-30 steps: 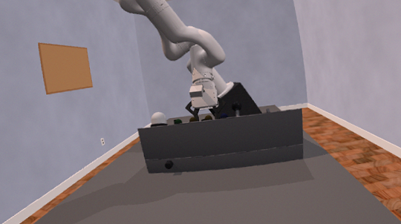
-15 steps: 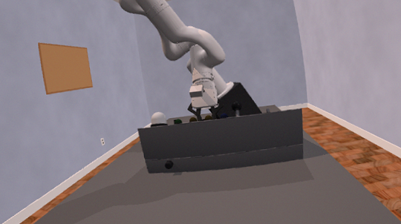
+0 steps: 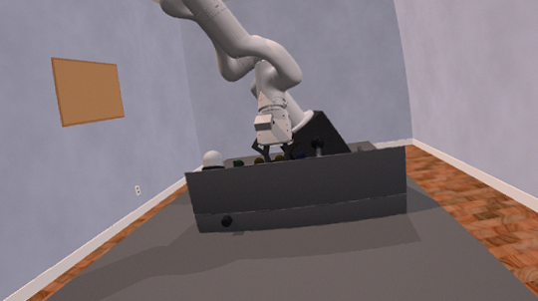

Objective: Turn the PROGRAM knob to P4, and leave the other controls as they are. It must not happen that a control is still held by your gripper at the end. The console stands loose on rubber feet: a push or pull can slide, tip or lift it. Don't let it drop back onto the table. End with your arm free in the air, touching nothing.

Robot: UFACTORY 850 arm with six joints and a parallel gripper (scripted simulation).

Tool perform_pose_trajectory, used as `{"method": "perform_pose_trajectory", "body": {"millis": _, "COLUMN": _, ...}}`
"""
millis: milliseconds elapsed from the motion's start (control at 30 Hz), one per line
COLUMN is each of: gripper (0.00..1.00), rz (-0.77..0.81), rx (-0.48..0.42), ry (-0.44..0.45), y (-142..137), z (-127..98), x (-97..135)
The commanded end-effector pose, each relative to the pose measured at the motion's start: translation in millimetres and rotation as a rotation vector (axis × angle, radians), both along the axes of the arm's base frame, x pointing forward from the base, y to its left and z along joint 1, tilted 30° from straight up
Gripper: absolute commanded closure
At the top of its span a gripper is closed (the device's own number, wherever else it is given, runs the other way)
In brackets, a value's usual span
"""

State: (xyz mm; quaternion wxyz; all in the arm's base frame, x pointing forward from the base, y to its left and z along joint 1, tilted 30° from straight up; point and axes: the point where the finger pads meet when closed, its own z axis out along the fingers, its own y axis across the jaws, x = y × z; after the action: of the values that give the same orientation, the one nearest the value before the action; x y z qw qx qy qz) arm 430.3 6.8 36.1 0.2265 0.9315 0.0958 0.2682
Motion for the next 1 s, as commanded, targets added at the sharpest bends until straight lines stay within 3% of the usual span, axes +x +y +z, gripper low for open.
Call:
{"method": "perform_pose_trajectory", "body": {"millis": 0, "gripper": 1.0, "rz": 0.0, "rx": 0.001, "ry": -0.001, "y": 0.3, "z": 0.2, "x": 0.6}}
{"method": "perform_pose_trajectory", "body": {"millis": 967, "gripper": 1.0, "rz": -0.063, "rx": 0.046, "ry": -0.032, "y": 0.3, "z": 0.2, "x": 0.6}}
